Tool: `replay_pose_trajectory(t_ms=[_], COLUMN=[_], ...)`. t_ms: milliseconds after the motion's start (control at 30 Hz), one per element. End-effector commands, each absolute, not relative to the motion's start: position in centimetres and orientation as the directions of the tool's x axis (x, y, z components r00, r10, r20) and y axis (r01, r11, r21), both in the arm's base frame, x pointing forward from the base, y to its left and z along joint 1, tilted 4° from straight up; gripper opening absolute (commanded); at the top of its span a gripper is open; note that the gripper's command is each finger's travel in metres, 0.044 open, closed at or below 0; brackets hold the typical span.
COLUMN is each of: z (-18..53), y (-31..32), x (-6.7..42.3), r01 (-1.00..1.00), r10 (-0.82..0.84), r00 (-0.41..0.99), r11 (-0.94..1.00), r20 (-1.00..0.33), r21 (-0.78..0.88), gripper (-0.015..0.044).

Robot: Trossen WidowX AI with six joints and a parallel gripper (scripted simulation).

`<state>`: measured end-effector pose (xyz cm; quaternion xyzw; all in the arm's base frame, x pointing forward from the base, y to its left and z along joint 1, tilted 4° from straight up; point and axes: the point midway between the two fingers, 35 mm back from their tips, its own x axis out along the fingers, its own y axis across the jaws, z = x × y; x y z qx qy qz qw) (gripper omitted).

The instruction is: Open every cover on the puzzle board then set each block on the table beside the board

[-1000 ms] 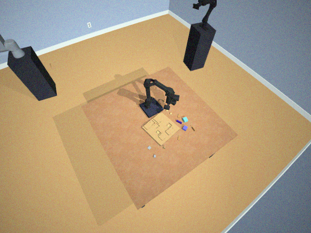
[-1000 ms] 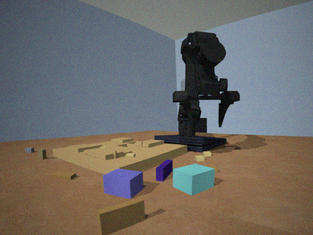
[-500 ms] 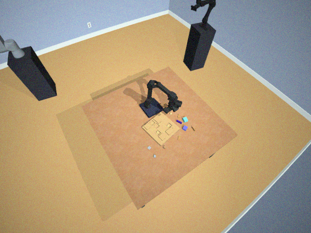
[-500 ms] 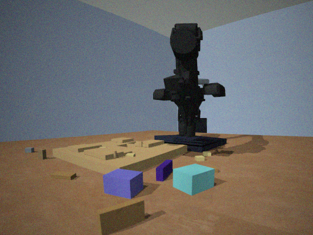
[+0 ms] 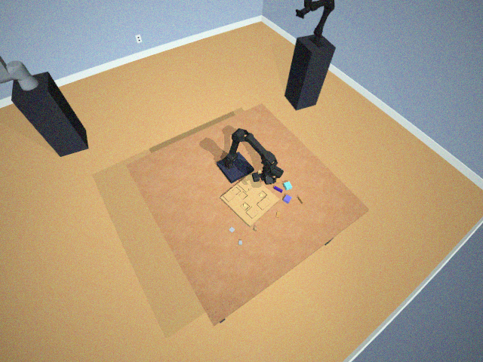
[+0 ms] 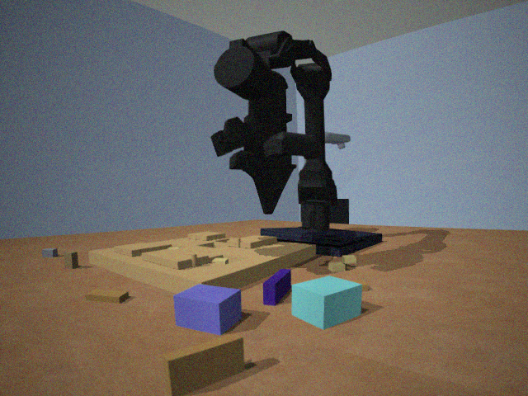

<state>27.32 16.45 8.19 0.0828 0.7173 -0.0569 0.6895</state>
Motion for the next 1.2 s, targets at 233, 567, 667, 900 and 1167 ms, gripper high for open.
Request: replay_pose_trajectory(t_ms=[233, 567, 667, 900, 1167], z=[7.5, 6.8, 5.8, 2.5, 2.0], y=[12.9, 11.5, 11.6, 11.7, 11.8], x=[32.0, 33.0, 33.0, 32.7, 32.6], r01=[0.582, 0.672, 0.672, 0.672, 0.672], r10=[0.032, 0.031, 0.031, 0.031, 0.032], r00=[-0.043, -0.048, -0.048, -0.048, -0.048], r11=[0.813, 0.741, 0.741, 0.741, 0.741], r20=[-0.999, -0.998, -0.998, -0.998, -0.998], r21=[0.001, -0.009, -0.009, -0.009, -0.009], gripper=[0.0000, 0.0000, 0.0000, 0.0000, 0.0000])
